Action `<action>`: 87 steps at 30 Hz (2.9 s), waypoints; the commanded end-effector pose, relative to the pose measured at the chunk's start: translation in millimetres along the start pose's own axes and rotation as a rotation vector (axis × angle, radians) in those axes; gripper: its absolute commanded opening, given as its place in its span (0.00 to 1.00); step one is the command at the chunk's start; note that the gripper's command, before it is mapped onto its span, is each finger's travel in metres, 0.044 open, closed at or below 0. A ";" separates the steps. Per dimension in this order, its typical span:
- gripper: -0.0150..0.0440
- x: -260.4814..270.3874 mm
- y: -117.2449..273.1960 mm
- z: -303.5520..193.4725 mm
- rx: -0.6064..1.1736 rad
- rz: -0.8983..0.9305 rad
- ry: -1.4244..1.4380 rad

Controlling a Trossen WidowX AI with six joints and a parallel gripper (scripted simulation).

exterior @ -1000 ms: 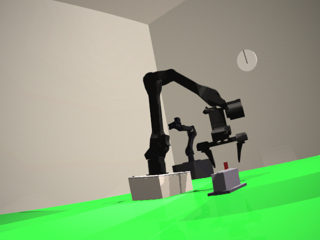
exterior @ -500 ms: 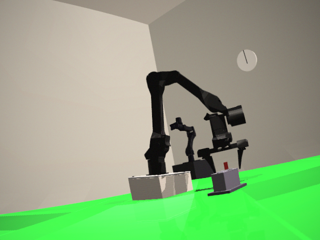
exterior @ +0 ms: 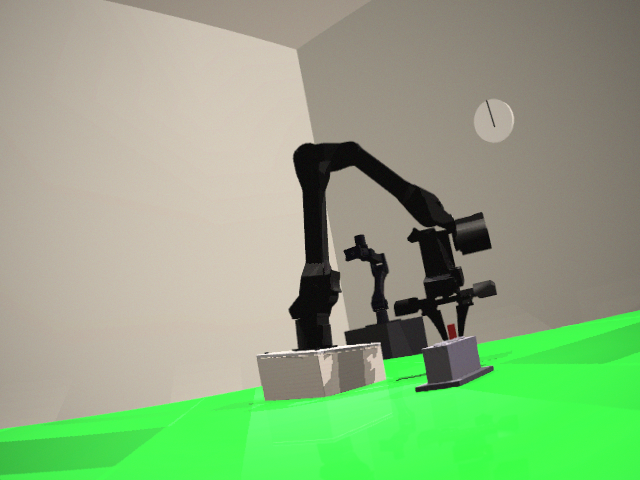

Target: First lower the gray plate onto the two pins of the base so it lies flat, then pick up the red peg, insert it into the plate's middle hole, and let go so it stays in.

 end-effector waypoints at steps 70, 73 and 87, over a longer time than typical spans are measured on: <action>0.25 27.5 74.6 78.8 -0.002 -0.008 -0.012; 0.25 28.6 75.0 87.6 -0.003 -0.008 -0.011; 0.25 29.8 76.3 129.7 -0.011 -0.005 -0.007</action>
Point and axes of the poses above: the point midway between the two fingers, 35 mm back from their tips, its own y axis back along the fingers, its own x axis across the jaws, z = x × y, the point moved 3 cm from there along y, back along the fingers, and after that the axes turned 1 degree about y, right-handed, at the moved point
